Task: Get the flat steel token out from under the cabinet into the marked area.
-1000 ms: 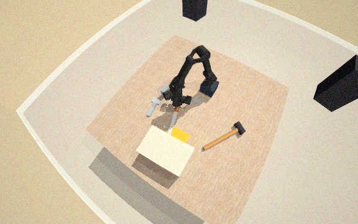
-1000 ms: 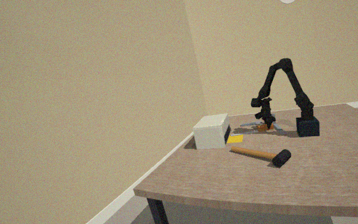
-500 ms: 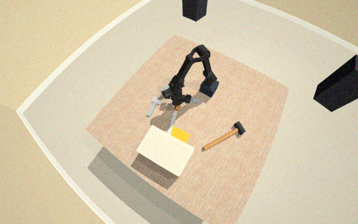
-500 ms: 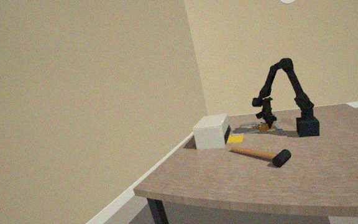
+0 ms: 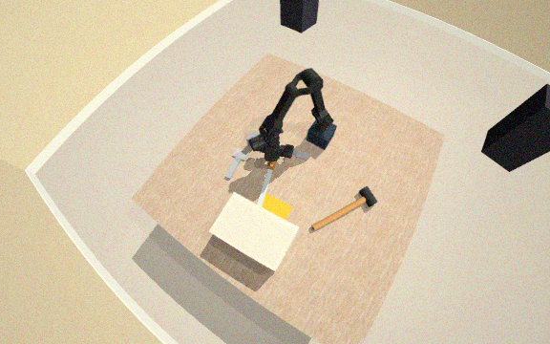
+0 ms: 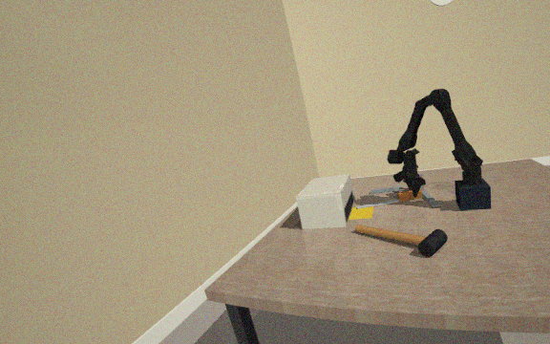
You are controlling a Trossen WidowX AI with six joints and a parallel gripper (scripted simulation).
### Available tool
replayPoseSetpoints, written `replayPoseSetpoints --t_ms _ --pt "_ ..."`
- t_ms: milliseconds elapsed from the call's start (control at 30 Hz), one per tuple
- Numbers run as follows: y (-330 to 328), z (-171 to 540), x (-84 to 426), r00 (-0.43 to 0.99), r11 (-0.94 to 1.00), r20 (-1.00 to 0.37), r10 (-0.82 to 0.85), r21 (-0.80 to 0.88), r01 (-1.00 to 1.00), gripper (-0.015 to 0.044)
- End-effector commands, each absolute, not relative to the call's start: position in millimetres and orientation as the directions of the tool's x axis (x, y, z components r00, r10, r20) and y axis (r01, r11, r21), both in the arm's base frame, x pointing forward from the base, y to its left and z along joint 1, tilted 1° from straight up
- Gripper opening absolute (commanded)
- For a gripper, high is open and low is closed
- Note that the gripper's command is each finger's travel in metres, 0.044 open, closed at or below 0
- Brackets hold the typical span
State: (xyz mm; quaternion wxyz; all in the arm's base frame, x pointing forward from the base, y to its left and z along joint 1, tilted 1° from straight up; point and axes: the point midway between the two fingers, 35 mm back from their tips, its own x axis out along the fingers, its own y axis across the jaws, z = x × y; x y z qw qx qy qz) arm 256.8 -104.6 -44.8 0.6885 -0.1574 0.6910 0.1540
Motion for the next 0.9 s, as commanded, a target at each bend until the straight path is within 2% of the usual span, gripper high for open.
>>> replayPoseSetpoints --t_ms 0,633,767,867 --pt "-104.7 -44.8 256.8 -0.001 0.903 -1.000 -0.009 -0.008 -0.430 0.0270" --pt "-106.2 -49.0 253.1 -0.001 0.903 -1.000 -0.009 -0.008 -0.430 0.0270" --pt "-106.3 -46.4 257.5 0.008 0.904 -1.000 -0.010 -0.013 -0.427 0.0165" --pt "-106.3 -46.4 257.5 0.008 0.904 -1.000 -0.010 -0.013 -0.427 0.0145"
